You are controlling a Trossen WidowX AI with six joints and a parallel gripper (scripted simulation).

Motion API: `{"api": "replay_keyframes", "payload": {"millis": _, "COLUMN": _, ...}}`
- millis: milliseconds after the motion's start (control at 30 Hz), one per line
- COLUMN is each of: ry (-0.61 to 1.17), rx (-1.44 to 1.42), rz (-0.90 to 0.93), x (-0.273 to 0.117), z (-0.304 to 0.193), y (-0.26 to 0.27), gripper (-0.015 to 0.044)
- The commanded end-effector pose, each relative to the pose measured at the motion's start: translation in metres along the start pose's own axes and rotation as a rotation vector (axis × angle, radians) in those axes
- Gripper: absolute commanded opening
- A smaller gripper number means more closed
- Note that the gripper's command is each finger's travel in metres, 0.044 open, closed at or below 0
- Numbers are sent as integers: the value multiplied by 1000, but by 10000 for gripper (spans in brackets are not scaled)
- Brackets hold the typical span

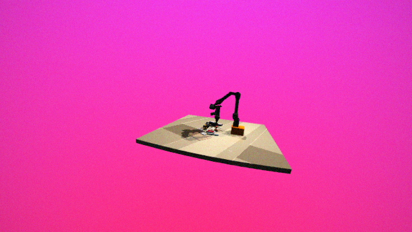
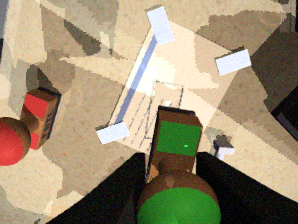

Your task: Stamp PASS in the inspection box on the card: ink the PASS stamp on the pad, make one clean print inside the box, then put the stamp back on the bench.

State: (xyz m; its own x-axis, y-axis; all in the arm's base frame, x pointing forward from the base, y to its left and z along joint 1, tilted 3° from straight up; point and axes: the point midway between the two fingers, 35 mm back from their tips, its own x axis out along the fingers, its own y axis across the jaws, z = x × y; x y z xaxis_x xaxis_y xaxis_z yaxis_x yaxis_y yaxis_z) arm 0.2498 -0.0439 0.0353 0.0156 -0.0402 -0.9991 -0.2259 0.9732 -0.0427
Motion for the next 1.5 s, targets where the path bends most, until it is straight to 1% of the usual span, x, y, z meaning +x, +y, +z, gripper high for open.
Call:
{"api": "replay_keyframes", "payload": {"millis": 0, "ry": 3, "rx": -5, "rz": -1, "x": 4, "z": -1, "y": 0, "gripper": 0}}
{"api": "replay_keyframes", "payload": {"millis": 1467, "ry": 0, "rx": -5, "rz": 0, "x": 34, "z": -1, "y": -1, "gripper": 0}}
